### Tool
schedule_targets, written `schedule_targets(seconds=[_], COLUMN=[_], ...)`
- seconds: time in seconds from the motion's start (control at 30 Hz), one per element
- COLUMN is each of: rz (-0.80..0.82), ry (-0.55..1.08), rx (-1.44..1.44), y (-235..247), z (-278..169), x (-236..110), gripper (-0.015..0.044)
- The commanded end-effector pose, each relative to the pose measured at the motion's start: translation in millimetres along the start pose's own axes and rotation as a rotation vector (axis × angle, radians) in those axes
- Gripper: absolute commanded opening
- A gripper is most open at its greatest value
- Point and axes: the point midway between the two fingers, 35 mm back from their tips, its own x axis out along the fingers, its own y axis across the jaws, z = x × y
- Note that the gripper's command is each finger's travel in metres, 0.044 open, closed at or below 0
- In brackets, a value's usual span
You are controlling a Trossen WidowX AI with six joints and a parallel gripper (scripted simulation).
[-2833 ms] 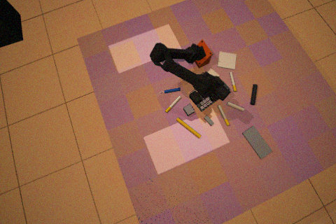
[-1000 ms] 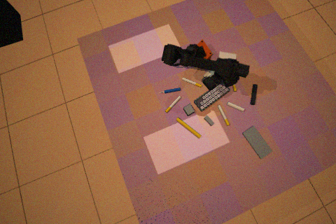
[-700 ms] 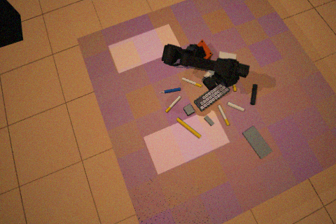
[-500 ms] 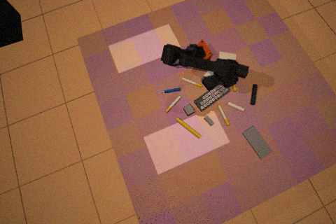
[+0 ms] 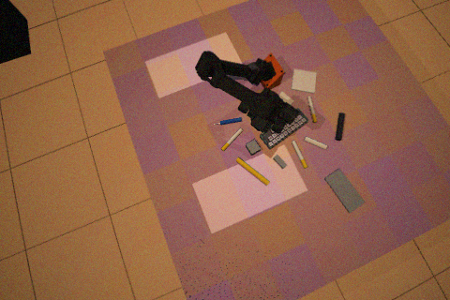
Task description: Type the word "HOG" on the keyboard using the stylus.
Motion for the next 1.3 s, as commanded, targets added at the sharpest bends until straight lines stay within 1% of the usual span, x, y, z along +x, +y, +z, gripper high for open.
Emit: schedule_targets(seconds=[0.0,0.1,0.17,0.6,1.27], rz=[-0.130,-0.168,-0.181,-0.181,-0.181], ry=[-0.146,-0.226,-0.258,-0.258,-0.259], rx=[0.566,0.777,0.851,0.851,0.852], y=[-68,-94,-104,-106,-105], z=[20,24,25,25,23], x=[27,33,34,35,52], gripper=[0.0150,0.0150,0.0150,0.0150,0.0150])
